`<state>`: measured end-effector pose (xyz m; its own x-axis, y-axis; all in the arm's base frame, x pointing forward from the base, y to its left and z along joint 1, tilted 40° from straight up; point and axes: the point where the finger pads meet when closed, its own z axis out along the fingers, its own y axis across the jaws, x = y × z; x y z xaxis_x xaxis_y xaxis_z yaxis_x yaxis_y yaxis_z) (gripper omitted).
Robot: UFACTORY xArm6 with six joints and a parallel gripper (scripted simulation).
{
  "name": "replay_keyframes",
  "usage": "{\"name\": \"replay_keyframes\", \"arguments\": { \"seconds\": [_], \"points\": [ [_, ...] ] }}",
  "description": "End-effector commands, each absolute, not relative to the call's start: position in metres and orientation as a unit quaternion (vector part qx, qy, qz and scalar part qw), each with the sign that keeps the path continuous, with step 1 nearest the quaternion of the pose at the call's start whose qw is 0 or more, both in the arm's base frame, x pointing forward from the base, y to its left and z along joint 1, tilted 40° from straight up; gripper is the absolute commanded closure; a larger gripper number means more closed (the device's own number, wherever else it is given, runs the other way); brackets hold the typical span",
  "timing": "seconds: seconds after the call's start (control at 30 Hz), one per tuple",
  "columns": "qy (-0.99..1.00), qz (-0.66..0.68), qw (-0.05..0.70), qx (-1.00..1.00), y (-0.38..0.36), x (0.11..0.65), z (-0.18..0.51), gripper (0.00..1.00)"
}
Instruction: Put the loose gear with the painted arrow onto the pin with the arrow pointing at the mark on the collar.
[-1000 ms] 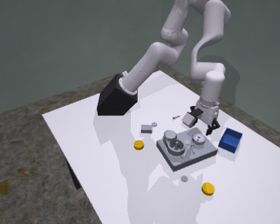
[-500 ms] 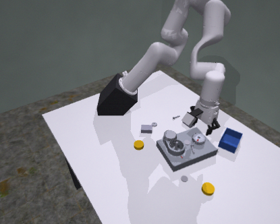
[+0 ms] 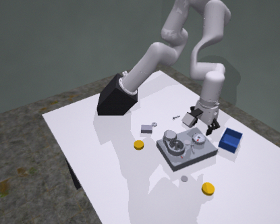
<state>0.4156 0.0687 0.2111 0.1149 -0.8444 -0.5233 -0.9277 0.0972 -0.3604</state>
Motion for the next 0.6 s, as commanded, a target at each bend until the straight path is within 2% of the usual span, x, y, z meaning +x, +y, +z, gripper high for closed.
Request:
{"name": "replay_keyframes", "arguments": {
  "seconds": [0.0, 0.57],
  "points": [
    [0.662, 0.062, 0.333, -0.669, 0.069, 0.417, 0.211, 0.07],
    [0.662, 0.062, 0.333, -0.669, 0.077, 0.423, 0.199, 0.07]
  ]
}}
